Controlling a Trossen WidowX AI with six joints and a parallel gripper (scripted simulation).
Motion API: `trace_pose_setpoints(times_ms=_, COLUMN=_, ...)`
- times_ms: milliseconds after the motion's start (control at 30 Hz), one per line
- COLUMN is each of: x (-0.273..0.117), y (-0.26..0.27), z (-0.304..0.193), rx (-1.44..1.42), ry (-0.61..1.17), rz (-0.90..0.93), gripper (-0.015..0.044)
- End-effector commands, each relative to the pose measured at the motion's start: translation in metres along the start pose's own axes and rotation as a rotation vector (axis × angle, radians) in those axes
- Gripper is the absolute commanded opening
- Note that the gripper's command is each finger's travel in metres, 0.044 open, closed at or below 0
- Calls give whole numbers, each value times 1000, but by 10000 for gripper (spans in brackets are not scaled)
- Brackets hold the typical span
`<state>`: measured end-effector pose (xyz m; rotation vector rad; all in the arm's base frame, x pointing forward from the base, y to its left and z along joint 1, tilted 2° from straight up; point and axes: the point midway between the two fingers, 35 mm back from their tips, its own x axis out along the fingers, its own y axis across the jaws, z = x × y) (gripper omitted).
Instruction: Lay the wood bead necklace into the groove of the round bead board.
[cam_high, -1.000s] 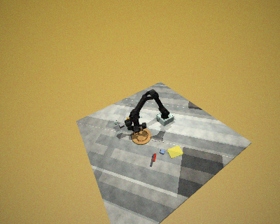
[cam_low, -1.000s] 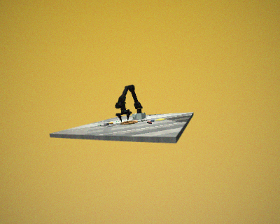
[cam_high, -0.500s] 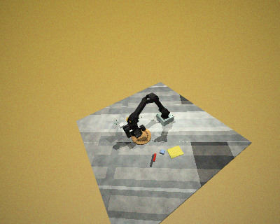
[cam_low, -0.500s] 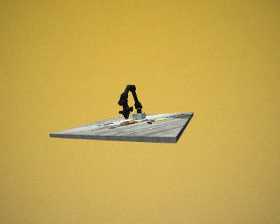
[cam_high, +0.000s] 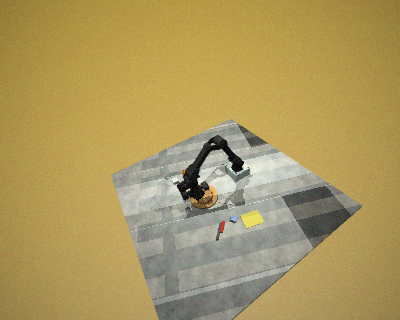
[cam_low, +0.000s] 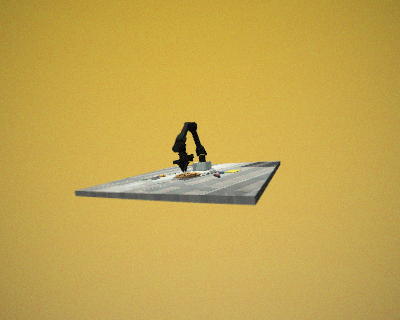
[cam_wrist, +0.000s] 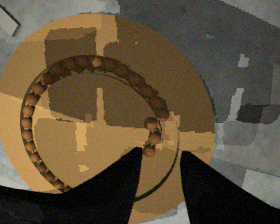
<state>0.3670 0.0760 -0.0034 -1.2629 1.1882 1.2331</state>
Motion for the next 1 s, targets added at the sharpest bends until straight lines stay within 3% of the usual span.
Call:
trace_pose_setpoints(times_ms=0, x=9, y=2, z=0, rx=-3, ry=1, rz=9, gripper=120)
trace_pose_setpoints(times_ms=600, x=27, y=4, z=0, rx=-9, ry=1, rz=14, gripper=120)
trace_pose_setpoints(times_ms=767, x=25, y=2, z=0, rx=-4, ry=1, rz=9, gripper=0)
trace_pose_setpoints(times_ms=967, x=25, y=2, z=0, rx=-4, ry=1, rz=9, gripper=0)
